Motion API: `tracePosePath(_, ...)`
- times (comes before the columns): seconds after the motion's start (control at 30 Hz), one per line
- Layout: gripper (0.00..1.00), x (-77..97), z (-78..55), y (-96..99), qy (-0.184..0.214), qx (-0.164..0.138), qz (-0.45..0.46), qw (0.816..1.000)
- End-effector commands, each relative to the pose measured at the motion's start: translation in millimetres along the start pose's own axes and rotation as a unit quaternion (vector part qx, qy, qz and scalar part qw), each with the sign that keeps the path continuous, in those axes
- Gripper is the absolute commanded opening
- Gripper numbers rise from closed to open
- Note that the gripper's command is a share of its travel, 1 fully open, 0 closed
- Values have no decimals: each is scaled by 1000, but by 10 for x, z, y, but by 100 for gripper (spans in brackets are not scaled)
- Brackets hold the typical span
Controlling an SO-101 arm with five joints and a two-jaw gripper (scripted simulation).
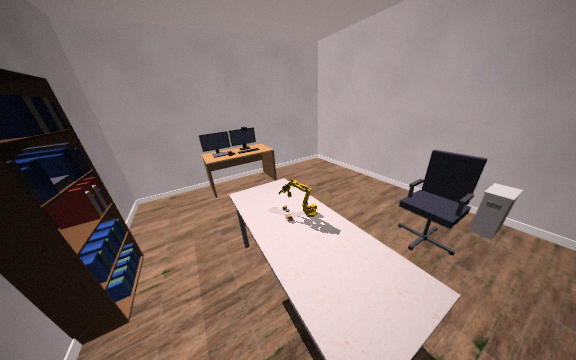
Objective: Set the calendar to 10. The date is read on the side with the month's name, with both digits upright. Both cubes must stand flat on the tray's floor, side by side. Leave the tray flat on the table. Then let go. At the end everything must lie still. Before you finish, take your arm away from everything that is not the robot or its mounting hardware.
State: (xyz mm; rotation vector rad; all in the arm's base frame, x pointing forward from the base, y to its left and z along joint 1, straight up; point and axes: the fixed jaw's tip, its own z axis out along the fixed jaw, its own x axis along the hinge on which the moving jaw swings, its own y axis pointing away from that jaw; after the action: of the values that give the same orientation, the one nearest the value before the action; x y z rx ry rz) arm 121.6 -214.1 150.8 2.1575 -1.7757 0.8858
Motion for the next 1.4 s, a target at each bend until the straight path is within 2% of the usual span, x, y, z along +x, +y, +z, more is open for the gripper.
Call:
tracePosePath(0.0, 35, 85, -96, -1, 0, -3, -53, 999)
tracePosePath(0.63, 35, 44, -136, 42, -53, -14, -192, 980)
tracePosePath(1.37, 35, 35, -144, 49, -63, -14, -217, 974)
